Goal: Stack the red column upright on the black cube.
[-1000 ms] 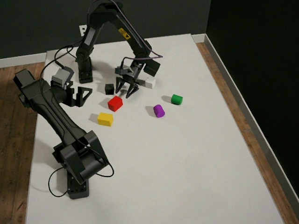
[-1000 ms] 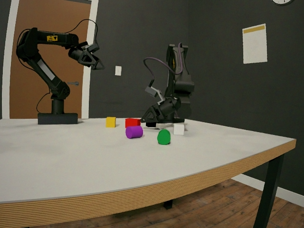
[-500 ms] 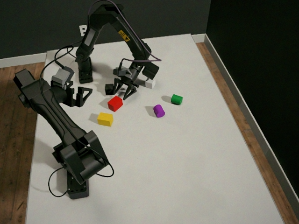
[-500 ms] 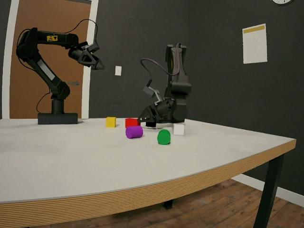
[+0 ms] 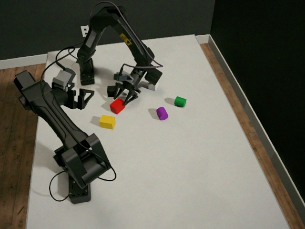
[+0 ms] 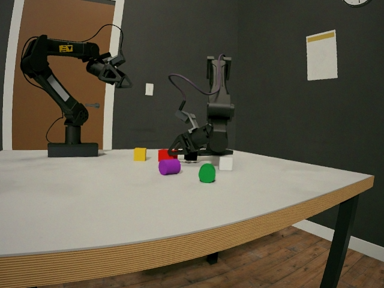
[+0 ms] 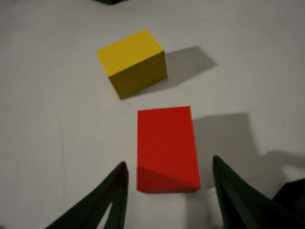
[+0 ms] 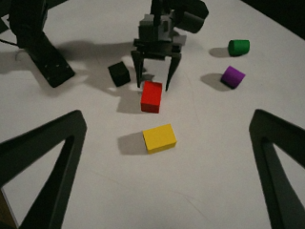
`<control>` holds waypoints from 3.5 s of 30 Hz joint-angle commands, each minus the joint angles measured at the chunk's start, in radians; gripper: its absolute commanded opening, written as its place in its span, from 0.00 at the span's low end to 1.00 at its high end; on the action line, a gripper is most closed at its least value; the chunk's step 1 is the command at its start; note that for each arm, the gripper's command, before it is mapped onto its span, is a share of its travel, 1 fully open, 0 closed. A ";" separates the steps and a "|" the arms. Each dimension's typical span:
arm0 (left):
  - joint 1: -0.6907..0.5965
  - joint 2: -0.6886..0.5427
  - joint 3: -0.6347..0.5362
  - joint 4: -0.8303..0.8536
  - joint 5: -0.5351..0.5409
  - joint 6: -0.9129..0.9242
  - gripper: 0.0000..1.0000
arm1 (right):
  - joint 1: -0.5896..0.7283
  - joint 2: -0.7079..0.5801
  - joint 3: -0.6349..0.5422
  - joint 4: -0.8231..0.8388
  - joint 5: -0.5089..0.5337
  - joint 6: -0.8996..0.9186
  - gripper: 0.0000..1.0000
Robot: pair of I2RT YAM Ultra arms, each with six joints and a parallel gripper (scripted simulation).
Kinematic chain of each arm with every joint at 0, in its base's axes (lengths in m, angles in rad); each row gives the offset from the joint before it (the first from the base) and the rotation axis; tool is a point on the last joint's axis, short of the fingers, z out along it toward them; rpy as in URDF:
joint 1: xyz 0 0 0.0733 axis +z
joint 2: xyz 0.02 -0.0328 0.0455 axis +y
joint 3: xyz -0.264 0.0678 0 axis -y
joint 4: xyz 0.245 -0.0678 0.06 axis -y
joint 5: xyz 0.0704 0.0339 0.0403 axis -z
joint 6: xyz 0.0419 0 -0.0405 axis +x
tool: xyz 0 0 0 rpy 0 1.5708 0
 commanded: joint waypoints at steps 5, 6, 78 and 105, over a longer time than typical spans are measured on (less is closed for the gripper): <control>-0.036 -0.021 -0.020 0.068 0.026 -0.055 0.64 | 0.004 0.005 0.019 -0.010 0.026 0.007 1.00; -0.040 -0.021 -0.024 0.076 0.027 -0.061 0.64 | 0.004 0.005 0.019 -0.010 0.026 0.007 1.00; 0.002 -0.346 -0.011 -0.277 -0.047 -0.047 0.35 | -0.070 -0.125 -0.089 0.359 -0.132 -0.404 1.00; 0.186 -0.529 -0.200 -0.349 -0.049 0.009 0.35 | -0.377 -0.424 -0.287 0.708 -0.456 -0.862 1.00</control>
